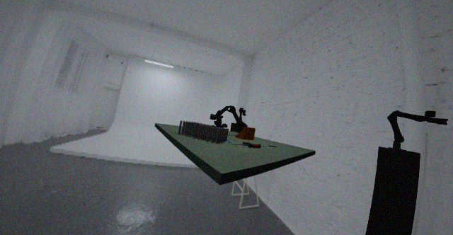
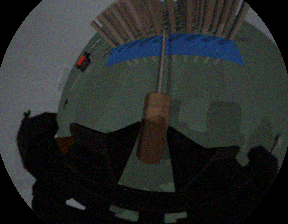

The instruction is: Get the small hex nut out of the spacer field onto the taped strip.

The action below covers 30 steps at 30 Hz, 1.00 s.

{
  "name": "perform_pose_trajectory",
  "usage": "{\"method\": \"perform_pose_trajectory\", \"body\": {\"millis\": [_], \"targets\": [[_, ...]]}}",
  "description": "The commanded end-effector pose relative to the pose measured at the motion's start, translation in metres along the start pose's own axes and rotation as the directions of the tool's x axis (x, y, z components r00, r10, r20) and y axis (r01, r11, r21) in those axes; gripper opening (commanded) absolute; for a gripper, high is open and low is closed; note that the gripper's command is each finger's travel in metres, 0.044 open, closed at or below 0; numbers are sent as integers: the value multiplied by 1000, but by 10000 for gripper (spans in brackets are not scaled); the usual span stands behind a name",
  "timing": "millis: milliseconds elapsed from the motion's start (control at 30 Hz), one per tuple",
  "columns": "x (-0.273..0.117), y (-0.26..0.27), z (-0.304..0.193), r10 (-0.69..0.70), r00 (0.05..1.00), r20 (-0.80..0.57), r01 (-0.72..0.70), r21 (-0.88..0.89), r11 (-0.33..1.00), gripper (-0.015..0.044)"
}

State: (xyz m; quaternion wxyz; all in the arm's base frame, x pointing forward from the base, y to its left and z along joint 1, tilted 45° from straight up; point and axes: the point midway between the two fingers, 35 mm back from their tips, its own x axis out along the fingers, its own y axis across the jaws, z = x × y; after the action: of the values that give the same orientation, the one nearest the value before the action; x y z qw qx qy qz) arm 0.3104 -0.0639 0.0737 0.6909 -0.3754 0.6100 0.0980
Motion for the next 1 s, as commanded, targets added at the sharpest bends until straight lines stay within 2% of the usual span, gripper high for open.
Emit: {"method": "perform_pose_trajectory", "body": {"millis": [0,533,967], "targets": [[-3,1,2,4,1000,5,-4,-4,1000,0],[-14,1,8,2,1000,8,-2,2,1000,0],[-35,9,-28,5,1000,4,-5,-7,1000,0]]}}
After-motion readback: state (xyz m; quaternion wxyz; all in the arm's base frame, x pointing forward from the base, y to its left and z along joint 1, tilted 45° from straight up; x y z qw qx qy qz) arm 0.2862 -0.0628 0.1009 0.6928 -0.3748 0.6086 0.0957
